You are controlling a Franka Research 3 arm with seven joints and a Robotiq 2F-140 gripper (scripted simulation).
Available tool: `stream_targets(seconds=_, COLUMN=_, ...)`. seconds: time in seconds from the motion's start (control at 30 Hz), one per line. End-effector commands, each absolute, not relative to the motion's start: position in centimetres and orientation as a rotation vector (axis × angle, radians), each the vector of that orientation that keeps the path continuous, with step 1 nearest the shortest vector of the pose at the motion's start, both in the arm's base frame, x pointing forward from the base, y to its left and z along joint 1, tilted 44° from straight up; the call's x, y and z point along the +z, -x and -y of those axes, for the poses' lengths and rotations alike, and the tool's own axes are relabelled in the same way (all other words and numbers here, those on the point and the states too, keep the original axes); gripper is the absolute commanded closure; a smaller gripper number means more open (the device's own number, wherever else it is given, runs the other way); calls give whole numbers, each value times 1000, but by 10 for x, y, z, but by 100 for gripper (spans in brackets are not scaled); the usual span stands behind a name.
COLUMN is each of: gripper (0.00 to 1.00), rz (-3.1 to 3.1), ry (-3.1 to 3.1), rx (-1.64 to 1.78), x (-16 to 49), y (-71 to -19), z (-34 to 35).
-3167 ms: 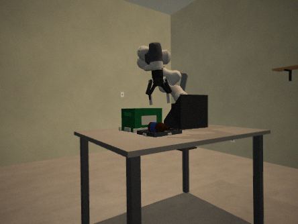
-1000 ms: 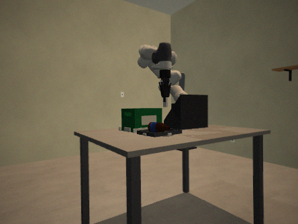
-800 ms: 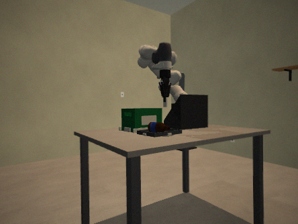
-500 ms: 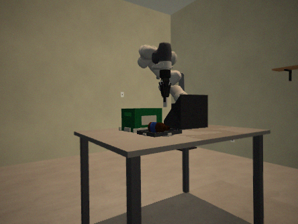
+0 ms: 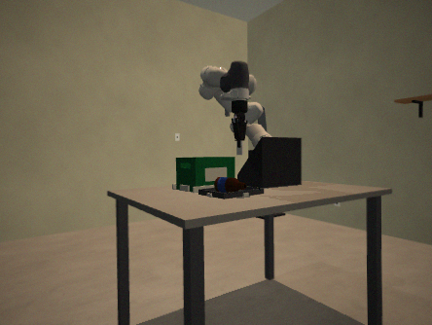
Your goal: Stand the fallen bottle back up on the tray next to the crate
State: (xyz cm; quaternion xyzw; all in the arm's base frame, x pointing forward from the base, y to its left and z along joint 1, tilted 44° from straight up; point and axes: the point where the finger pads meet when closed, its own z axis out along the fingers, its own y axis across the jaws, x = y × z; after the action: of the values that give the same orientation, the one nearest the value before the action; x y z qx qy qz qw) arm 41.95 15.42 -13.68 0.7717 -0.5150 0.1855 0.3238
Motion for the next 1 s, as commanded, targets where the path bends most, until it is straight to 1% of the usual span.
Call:
stream_targets(seconds=0.0, gripper=100, rz=1044, ry=-2162, rx=357, x=-137, y=-419, z=-151)
stream_targets(seconds=0.97, gripper=100, rz=139, ry=-2415, rx=27, x=-136, y=-418, z=-151)
